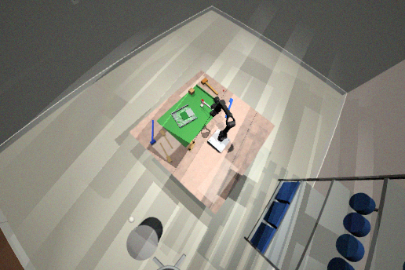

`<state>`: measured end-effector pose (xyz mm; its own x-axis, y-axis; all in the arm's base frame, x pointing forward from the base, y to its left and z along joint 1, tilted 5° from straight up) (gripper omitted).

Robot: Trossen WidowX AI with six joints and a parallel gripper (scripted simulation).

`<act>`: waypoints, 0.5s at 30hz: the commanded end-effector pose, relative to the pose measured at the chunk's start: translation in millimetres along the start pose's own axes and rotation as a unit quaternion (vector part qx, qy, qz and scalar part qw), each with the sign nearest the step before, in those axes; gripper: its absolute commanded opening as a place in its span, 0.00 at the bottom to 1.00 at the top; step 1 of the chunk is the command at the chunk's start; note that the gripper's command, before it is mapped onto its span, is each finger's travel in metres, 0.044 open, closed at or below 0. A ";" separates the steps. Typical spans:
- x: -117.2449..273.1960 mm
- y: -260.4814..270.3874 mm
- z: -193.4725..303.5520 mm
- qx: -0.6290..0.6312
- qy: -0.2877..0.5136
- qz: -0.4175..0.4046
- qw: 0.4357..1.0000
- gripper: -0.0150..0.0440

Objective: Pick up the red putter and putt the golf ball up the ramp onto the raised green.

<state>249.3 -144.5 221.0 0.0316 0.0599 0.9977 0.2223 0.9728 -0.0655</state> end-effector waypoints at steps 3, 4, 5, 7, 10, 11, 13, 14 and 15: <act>5.0 -21.0 4.4 -0.073 0.000 0.011 0.997 0.25; 5.0 -21.0 4.4 -0.073 0.000 0.011 0.997 0.25; 5.0 -21.0 4.4 -0.073 0.000 0.011 0.997 0.25; 3.1 -21.1 4.3 -0.073 0.000 0.011 0.997 0.25; -4.4 -21.4 3.9 -0.073 0.000 0.011 0.997 0.25; -8.0 -21.5 3.8 -0.073 0.000 0.011 0.997 0.25; -16.2 -21.7 3.7 -0.073 0.000 0.011 0.997 0.25; -20.5 -21.7 3.7 -0.073 0.000 0.011 0.997 0.25; -24.7 -21.8 3.8 -0.073 0.000 0.011 0.997 0.25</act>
<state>240.3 -165.3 208.6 0.0348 0.0806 0.9961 0.3587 0.9293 -0.0877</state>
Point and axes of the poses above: the point midway between the two fingers, 35 mm back from their tips, its own x axis back along the fingers, its own y axis across the jaws, z = x × y, the point moved 9 cm from there along x, back along the fingers, and after that the axes turned 8 degrees about -x, right-handed, at the moved point
